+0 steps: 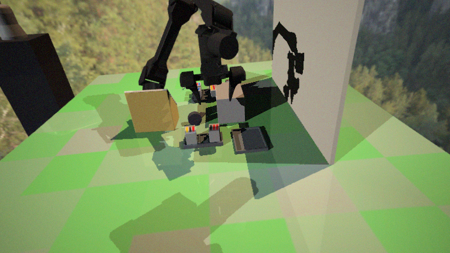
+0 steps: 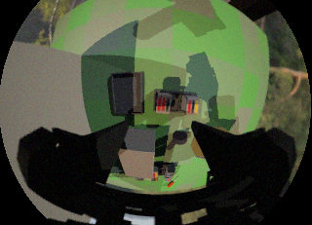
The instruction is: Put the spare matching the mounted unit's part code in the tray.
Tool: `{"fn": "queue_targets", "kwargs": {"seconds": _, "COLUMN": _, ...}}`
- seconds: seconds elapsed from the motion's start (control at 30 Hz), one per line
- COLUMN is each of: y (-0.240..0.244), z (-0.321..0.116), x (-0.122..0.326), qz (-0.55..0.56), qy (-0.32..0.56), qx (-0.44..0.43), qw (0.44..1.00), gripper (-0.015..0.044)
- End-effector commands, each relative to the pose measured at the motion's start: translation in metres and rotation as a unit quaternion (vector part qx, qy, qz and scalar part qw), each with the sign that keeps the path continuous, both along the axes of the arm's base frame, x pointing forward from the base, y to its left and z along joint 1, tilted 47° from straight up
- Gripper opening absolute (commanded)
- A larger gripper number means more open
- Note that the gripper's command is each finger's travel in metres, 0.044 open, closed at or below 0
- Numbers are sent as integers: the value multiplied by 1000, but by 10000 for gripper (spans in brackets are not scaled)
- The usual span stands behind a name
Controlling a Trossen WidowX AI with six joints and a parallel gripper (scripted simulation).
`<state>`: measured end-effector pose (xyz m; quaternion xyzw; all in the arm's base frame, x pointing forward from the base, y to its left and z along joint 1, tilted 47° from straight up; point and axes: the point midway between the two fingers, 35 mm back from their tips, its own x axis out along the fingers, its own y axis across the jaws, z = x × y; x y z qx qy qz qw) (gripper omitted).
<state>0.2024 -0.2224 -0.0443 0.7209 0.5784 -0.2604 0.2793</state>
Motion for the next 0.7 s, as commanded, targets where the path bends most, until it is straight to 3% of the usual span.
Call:
{"fn": "queue_targets", "kwargs": {"seconds": 0.0, "y": -1, "z": -6, "x": -8, "qz": -28, "qy": 32, "qx": 8, "qw": 999, "gripper": 440}}
{"fn": "queue_targets", "kwargs": {"seconds": 0.17, "y": -1, "z": -6, "x": -8, "qz": -28, "qy": 32, "qx": 8, "qw": 999, "gripper": 440}}
{"fn": "queue_targets", "kwargs": {"seconds": 0.37, "y": 25, "z": -32, "x": -1, "qz": -28, "qy": 31, "qx": 8, "qw": 999, "gripper": 300}}
{"fn": "queue_targets", "kwargs": {"seconds": 0.67, "y": 28, "z": -34, "x": -3, "qz": -28, "qy": 31, "qx": 8, "qw": 999, "gripper": 300}}
